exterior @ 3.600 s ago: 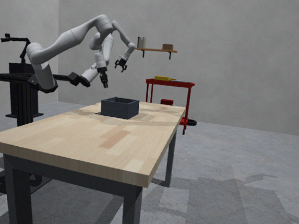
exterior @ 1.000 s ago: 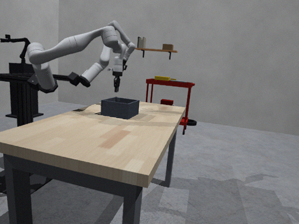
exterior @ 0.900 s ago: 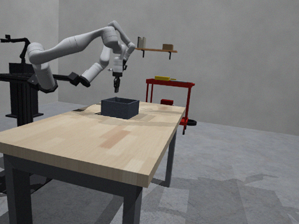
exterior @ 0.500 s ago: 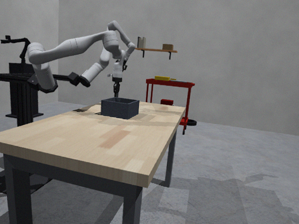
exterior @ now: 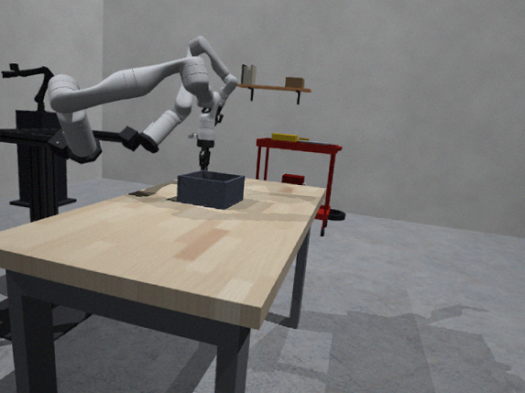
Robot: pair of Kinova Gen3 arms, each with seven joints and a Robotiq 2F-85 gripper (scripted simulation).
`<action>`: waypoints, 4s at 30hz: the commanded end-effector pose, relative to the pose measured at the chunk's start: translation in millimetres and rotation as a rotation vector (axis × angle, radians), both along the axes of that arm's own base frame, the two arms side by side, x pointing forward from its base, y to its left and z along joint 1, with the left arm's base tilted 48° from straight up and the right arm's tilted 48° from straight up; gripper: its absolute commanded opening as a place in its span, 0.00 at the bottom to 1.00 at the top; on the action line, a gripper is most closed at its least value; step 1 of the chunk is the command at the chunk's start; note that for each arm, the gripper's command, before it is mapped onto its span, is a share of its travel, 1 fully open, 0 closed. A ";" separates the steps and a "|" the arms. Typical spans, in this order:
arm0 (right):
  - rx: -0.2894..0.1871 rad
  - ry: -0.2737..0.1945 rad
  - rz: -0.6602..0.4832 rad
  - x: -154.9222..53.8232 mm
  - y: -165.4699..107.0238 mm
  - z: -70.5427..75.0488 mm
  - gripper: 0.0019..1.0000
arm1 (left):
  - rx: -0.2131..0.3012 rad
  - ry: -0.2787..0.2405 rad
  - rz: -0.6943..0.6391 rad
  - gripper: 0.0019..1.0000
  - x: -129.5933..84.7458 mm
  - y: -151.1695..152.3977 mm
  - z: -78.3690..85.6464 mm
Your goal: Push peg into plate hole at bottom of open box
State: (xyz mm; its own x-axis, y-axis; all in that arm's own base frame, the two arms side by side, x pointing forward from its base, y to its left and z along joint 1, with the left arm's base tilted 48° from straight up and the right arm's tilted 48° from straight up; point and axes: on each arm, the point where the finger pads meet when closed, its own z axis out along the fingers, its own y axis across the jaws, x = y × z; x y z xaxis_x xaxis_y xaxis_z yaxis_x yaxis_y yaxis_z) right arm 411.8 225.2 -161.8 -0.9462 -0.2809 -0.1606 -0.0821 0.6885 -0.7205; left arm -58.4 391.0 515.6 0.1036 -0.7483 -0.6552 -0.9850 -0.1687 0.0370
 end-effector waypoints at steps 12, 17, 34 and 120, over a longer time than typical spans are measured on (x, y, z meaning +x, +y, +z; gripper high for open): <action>0.002 -0.001 0.001 0.0 1.4 0.6 0.10 | 0.001 -0.001 0.000 1.00 -0.3 -0.1 0.4; 0.002 -0.001 0.001 0.0 1.4 0.6 0.10 | 0.001 -0.001 0.000 1.00 -0.3 -0.1 0.4; 0.002 -0.001 0.001 -0.1 1.7 0.9 0.10 | 0.001 -0.001 0.000 1.00 -0.3 -0.1 0.4; 0.002 -0.001 0.002 59.2 -65.3 268.8 0.10 | 0.001 -0.001 0.000 1.00 -0.3 -0.1 0.4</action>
